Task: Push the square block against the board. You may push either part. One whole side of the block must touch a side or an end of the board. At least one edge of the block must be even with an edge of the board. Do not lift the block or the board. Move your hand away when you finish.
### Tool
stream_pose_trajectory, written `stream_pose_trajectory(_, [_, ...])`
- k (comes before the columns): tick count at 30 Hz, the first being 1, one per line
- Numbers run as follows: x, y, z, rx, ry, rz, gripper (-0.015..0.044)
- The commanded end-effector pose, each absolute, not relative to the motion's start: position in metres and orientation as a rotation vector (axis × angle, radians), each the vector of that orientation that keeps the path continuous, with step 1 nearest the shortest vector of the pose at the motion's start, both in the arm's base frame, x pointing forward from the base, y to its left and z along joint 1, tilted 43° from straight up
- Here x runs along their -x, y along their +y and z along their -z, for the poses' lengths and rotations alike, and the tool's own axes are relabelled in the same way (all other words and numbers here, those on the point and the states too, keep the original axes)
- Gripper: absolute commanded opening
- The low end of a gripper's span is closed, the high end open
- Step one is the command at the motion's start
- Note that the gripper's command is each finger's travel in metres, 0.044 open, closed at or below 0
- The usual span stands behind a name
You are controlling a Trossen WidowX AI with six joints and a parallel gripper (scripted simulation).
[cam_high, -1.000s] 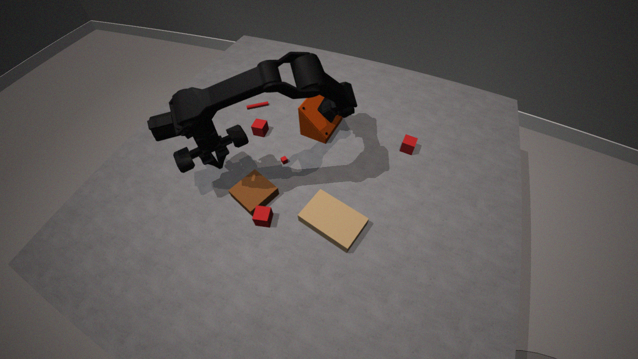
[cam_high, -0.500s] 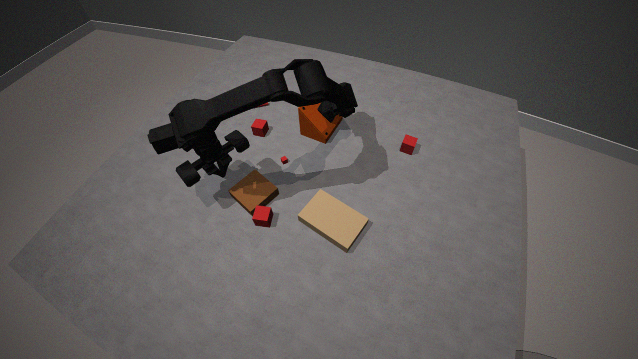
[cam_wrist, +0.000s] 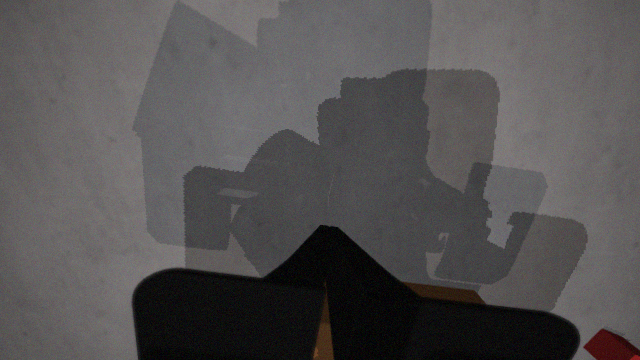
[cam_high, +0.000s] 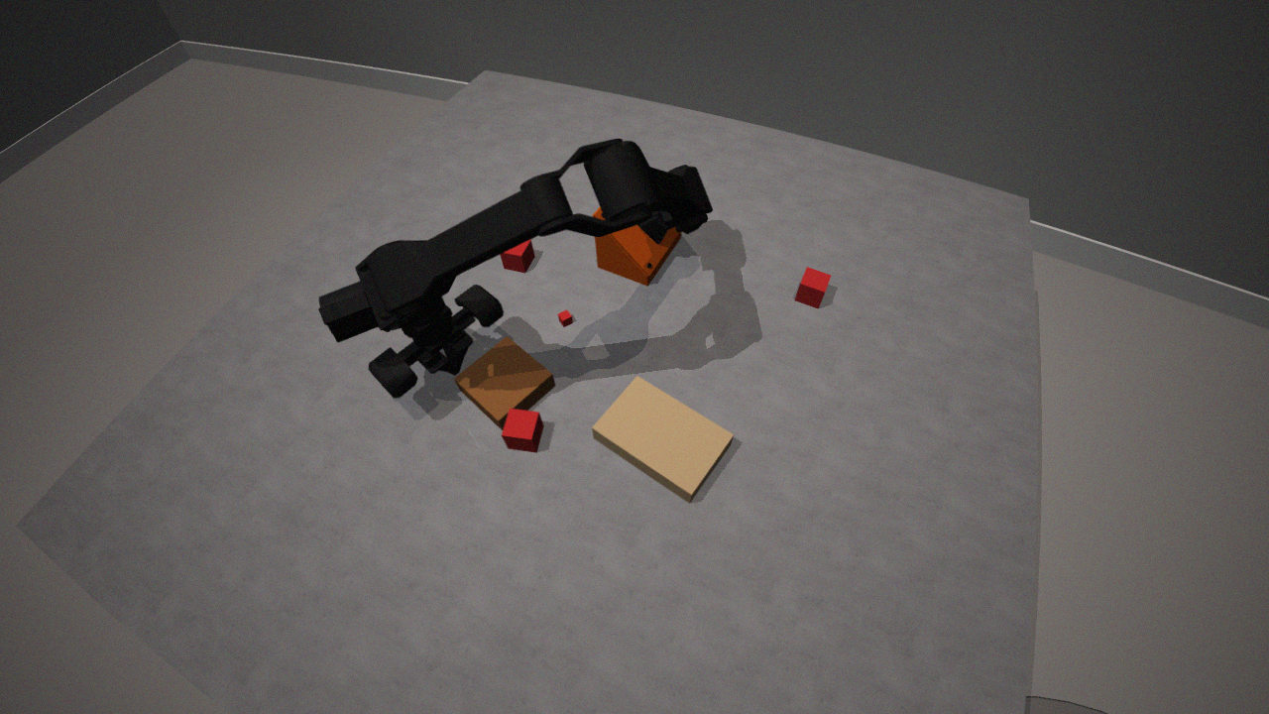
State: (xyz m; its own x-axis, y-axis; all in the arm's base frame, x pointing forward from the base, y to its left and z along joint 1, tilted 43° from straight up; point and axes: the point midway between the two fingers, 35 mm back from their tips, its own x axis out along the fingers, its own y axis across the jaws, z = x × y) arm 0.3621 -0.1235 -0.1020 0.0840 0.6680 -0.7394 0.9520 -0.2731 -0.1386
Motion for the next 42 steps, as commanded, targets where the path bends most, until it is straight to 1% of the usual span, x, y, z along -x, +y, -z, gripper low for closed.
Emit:
stream_pose_trajectory(1, [-0.364,-0.118,0.099,-1.995,1.600,1.020,0.0000])
stream_pose_trajectory(24, [-0.376,-0.094,0.075,-1.996,1.600,1.021,0.0000])
stream_pose_trajectory(42, [-0.371,-0.112,0.091,-1.995,1.599,1.021,0.0000])
